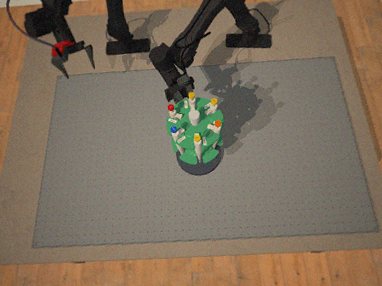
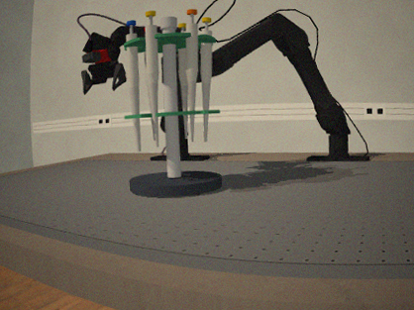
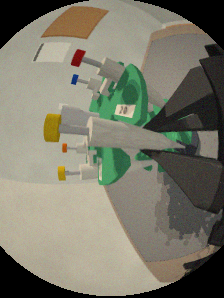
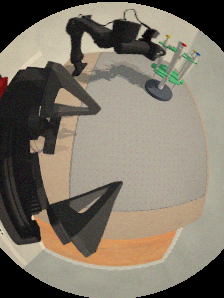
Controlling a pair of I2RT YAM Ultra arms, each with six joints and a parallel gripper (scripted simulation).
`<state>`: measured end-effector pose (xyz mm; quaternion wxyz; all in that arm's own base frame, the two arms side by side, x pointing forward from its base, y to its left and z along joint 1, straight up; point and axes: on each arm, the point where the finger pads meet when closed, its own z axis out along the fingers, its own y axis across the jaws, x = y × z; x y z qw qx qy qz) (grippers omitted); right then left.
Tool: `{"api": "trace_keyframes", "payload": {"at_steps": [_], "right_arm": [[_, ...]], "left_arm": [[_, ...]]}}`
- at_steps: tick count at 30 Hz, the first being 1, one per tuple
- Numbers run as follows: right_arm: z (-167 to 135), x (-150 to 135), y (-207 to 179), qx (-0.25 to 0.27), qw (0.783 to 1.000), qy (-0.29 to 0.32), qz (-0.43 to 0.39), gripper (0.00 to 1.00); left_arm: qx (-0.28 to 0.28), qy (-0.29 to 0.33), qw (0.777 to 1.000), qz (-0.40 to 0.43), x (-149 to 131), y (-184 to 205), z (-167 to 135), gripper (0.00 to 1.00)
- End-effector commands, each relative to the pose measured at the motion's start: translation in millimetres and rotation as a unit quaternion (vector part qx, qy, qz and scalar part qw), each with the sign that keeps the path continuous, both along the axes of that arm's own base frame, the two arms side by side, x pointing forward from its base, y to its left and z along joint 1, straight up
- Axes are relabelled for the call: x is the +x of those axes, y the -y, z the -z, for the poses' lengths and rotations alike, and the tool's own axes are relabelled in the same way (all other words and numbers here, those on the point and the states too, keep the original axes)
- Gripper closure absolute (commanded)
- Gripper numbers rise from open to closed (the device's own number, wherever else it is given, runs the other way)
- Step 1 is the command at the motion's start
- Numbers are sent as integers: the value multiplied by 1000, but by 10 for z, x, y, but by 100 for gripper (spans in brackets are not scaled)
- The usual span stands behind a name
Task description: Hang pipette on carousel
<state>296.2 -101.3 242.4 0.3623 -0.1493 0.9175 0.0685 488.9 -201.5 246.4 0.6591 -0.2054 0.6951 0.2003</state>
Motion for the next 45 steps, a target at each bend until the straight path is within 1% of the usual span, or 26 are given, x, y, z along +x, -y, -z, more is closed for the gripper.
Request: {"api": "trace_keyframes", "payload": {"at_steps": [1, 17, 19, 23, 45], "right_arm": [[-105, 34, 19, -6, 1000, 22, -5, 0], [-105, 34, 19, -6, 1000, 22, -5, 0], [-105, 34, 19, -6, 1000, 22, -5, 0], [-105, 34, 19, -6, 1000, 22, -5, 0], [-105, 34, 19, -6, 1000, 22, -5, 0]], "left_arm": [[-13, 18, 1000, -9, 2, -49, -102, 88], [-13, 18, 1000, -9, 2, -49, -102, 88], [-11, 15, 1000, -8, 25, -13, -41, 88], [-18, 23, 1000, -8, 1, -34, -149, 88], [-18, 23, 1000, -8, 1, -33, -149, 88]]}}
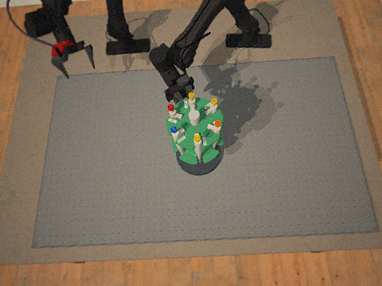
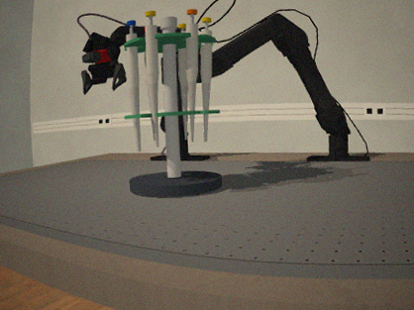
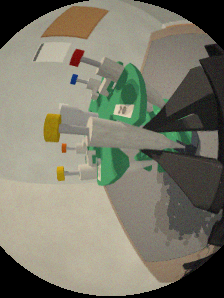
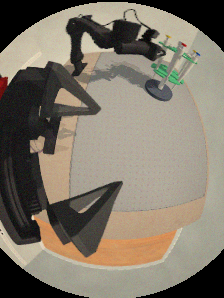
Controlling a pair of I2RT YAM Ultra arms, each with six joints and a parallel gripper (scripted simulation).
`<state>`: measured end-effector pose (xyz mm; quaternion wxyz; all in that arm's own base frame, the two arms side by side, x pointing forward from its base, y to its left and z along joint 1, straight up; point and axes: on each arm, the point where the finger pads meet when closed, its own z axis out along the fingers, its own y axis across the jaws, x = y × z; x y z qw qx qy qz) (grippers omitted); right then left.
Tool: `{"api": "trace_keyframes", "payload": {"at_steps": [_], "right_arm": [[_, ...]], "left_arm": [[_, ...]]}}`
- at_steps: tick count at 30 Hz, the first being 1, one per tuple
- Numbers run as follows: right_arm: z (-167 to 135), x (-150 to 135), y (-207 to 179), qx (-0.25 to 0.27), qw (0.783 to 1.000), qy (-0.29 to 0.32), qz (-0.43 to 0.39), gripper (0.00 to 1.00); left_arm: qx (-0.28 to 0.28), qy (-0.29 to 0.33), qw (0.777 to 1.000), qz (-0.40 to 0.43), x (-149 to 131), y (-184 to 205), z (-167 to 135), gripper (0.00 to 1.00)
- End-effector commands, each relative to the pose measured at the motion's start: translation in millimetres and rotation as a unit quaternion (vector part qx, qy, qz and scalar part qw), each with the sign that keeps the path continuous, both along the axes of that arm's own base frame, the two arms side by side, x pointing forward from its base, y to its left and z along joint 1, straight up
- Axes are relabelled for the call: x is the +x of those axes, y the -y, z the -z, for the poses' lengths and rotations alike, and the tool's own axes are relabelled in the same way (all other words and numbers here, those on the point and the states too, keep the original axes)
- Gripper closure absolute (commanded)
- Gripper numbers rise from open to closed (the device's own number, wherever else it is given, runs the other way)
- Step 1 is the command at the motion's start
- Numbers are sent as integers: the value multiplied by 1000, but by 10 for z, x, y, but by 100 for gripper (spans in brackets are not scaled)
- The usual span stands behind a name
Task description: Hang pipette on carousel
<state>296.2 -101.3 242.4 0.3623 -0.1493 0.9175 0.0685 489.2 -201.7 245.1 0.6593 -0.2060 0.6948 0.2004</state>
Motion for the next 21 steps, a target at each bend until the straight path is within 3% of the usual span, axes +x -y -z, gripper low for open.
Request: {"api": "trace_keyframes", "payload": {"at_steps": [1, 15, 16, 21], "right_arm": [[-105, 34, 19, -6, 1000, 22, -5, 0], [-105, 34, 19, -6, 1000, 22, -5, 0], [-105, 34, 19, -6, 1000, 22, -5, 0], [-105, 34, 19, -6, 1000, 22, -5, 0]], "left_arm": [[-18, 23, 1000, -8, -2, -36, -161, 88], [-18, 23, 1000, -8, -2, -36, -161, 88], [-18, 23, 1000, -8, -2, -36, -161, 50], [-19, 24, 1000, -7, 0, -32, -170, 50]]}}
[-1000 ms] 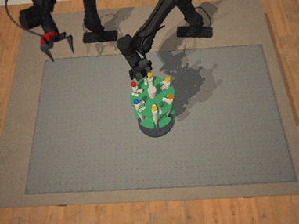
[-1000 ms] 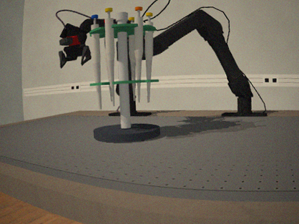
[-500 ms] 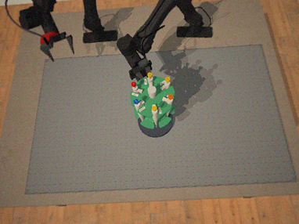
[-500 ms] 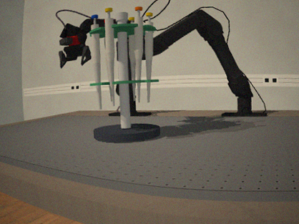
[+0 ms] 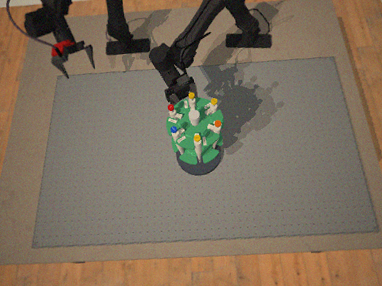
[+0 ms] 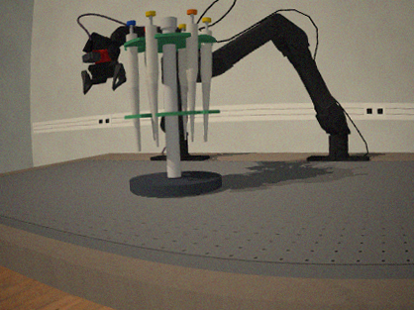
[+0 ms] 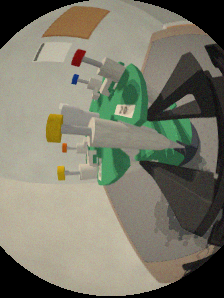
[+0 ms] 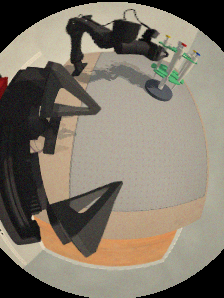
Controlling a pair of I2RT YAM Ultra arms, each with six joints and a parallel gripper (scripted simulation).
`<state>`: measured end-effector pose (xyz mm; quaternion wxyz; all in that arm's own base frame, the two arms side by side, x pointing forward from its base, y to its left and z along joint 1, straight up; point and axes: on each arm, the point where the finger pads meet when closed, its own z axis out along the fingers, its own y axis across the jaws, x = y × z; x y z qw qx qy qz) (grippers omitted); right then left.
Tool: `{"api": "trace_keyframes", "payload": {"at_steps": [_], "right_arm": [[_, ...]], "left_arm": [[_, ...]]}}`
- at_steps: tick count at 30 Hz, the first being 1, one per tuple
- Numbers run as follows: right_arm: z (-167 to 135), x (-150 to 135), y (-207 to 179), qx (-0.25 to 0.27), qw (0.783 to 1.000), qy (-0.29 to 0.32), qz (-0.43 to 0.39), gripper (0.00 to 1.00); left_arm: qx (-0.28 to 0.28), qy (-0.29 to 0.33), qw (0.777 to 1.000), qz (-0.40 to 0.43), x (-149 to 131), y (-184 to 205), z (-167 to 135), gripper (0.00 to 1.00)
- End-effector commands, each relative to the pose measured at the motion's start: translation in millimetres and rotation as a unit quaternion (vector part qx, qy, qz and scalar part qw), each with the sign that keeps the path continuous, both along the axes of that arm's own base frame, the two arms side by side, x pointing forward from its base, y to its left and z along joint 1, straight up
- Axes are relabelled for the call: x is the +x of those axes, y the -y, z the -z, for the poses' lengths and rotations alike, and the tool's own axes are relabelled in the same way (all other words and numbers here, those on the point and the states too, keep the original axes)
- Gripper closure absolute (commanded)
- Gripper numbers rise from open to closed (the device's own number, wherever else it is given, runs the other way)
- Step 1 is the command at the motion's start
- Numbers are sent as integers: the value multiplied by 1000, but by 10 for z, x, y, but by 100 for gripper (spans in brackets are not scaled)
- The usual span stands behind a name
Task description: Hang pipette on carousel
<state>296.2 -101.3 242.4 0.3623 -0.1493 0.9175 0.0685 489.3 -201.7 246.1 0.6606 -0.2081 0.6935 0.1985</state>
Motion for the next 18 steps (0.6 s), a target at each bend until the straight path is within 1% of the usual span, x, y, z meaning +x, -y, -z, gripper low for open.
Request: {"api": "trace_keyframes", "payload": {"at_steps": [1, 15, 16, 18], "right_arm": [[-105, 34, 19, -6, 1000, 22, -5, 0], [-105, 34, 19, -6, 1000, 22, -5, 0], [-105, 34, 19, -6, 1000, 22, -5, 0], [-105, 34, 19, -6, 1000, 22, -5, 0]], "left_arm": [[-9, 10, 1000, -2, -4, -11, -83, 50], [-9, 10, 1000, -2, -4, -11, -83, 50], [-18, 21, 1000, -1, -67, 19, -158, 50], [-11, 12, 1000, -1, -115, 27, -96, 50]]}}
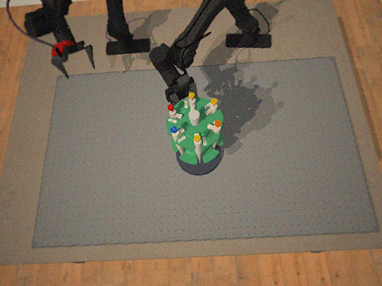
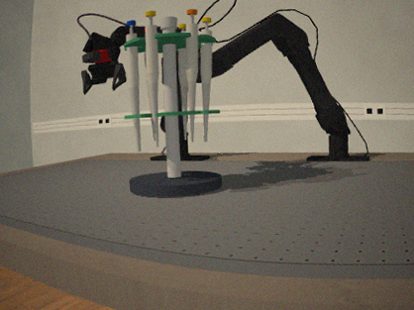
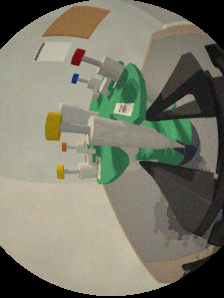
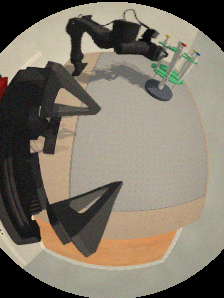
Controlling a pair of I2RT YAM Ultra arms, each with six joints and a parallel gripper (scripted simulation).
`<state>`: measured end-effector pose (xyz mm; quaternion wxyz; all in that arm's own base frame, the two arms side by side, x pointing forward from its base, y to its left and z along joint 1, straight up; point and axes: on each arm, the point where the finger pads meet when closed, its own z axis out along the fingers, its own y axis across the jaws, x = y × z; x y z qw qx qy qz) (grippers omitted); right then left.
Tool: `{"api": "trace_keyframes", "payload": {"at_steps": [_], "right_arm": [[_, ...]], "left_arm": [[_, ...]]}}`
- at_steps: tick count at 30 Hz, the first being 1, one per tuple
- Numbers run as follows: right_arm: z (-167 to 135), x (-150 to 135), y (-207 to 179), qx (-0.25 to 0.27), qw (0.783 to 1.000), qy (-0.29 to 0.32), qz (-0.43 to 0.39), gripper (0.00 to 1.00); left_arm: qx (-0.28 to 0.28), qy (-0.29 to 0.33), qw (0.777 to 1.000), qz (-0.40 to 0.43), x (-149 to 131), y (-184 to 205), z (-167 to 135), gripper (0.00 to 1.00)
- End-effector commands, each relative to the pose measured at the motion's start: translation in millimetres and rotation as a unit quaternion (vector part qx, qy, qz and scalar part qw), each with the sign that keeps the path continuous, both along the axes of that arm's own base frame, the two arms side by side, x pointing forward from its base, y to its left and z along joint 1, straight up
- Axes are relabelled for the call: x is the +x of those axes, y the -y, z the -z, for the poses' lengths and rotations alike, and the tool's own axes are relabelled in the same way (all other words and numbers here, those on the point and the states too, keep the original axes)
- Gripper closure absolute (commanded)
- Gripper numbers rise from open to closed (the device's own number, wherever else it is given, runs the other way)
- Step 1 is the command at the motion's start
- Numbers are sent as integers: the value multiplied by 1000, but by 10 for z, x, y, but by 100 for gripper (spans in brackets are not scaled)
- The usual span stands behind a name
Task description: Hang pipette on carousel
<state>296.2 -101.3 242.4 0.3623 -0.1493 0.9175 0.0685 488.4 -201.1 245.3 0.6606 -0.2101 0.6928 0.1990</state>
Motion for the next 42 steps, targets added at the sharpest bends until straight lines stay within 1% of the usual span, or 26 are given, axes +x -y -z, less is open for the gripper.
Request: {"api": "trace_keyframes", "payload": {"at_steps": [1, 3, 6, 9, 14, 15, 42], "right_arm": [[-105, 34, 19, -6, 1000, 22, -5, 0], [-105, 34, 19, -6, 1000, 22, -5, 0], [-105, 34, 19, -6, 1000, 22, -5, 0], [-105, 34, 19, -6, 1000, 22, -5, 0], [-105, 34, 19, -6, 1000, 22, -5, 0], [-105, 34, 19, -6, 1000, 22, -5, 0], [-105, 34, 19, -6, 1000, 22, -5, 0]], "left_arm": [[-5, 6, 1000, 1, -126, 42, -88, 50], [-13, 15, 1000, 1, -143, 80, -170, 50], [-5, 6, 1000, 1, -209, 96, -87, 50], [-14, 15, 1000, 1, -241, 145, -174, 50], [-6, 8, 1000, 1, -306, 163, -102, 50], [-20, 21, 1000, 1, -297, 200, -232, 50], [-21, 20, 1000, 1, -715, 471, -226, 50]]}}
